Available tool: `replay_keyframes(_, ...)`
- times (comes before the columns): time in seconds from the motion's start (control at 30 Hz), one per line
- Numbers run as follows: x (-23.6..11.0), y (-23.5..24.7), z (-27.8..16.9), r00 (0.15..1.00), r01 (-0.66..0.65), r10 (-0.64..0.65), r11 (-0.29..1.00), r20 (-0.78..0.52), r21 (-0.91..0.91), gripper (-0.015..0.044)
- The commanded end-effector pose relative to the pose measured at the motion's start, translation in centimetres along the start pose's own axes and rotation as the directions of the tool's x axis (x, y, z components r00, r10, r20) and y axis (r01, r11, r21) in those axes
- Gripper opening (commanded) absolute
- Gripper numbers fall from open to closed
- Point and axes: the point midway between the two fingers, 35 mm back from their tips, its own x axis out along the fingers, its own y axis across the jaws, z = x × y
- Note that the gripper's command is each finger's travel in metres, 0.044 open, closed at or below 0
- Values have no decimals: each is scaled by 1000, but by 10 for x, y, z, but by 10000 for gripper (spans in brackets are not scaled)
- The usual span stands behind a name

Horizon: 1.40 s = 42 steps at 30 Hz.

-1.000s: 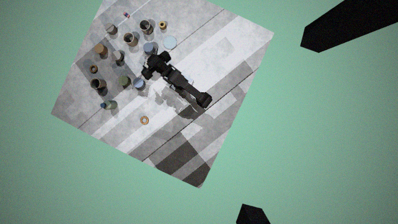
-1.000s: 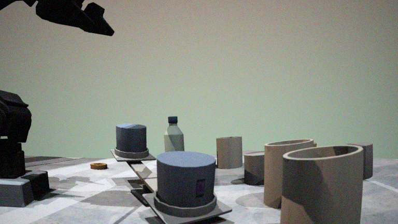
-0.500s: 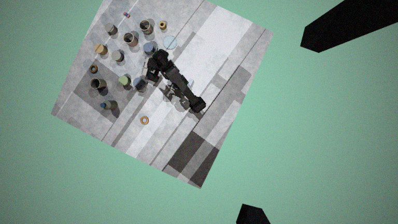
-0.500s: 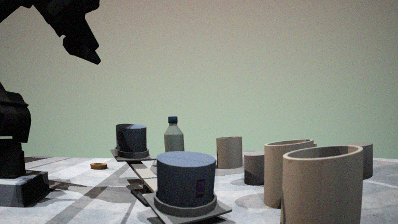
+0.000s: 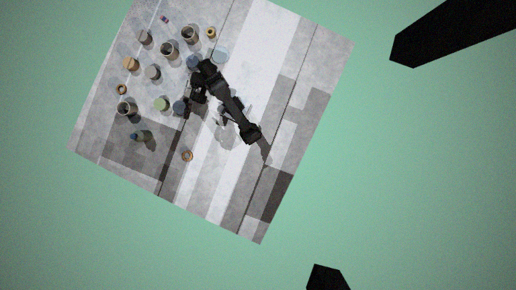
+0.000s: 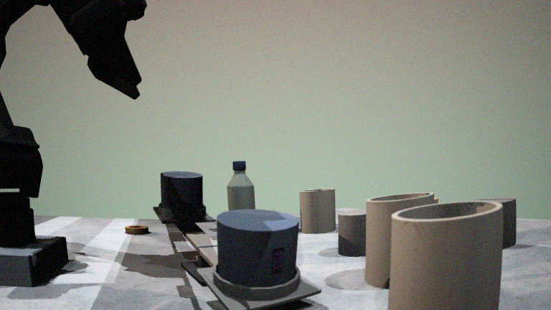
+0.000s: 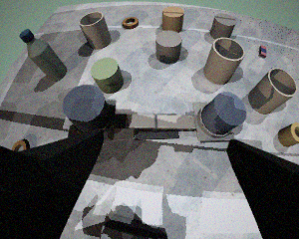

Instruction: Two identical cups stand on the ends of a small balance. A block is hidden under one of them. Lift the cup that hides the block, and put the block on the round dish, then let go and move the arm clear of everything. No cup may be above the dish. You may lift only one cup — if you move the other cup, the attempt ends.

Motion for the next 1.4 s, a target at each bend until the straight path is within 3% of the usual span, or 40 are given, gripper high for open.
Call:
replay_keyframes(0.0, 3, -8, 6, 999, 12, -8, 995, -41, 99, 440)
replay_keyframes(0.3, 19, -32, 19, 986, 81, -21, 928, -165, 363, 440)
replay_keyframes(0.63, 46, -59, 31, 952, 222, -38, 771, -305, 597, 440)
replay_keyframes(1.0, 84, -88, 39, 886, 422, -61, 512, -459, 748, 440)
replay_keyframes(1.37, 132, -115, 38, 794, 606, -91, 203, -601, 769, 440)
